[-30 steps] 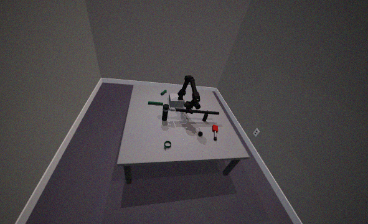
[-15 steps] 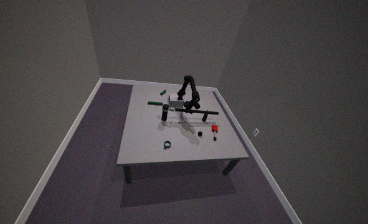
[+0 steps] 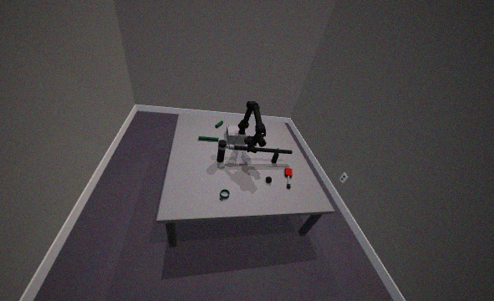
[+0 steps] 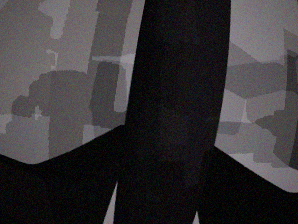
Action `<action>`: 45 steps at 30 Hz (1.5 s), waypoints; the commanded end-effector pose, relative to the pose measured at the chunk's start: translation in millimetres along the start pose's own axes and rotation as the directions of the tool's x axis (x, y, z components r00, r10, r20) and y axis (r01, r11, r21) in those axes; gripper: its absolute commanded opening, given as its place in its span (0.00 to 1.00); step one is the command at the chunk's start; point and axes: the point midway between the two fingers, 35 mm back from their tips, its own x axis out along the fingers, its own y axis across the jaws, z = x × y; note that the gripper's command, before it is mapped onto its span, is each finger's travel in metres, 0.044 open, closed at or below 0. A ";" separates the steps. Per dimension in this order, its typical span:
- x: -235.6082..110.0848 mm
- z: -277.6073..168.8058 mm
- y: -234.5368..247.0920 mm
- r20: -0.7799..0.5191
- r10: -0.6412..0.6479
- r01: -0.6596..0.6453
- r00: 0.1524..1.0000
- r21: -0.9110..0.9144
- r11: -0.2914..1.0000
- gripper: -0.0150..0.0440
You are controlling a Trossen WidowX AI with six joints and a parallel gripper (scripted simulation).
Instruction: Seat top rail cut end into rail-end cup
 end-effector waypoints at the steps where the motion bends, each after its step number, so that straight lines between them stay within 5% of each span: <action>1: -1.1 7.9 0.4 0.015 0.008 -0.008 1.000 0.004 1.000 0.25; 45: 0.1 0.2 0.0 -0.004 0.003 -0.003 1.000 0.000 1.000 0.25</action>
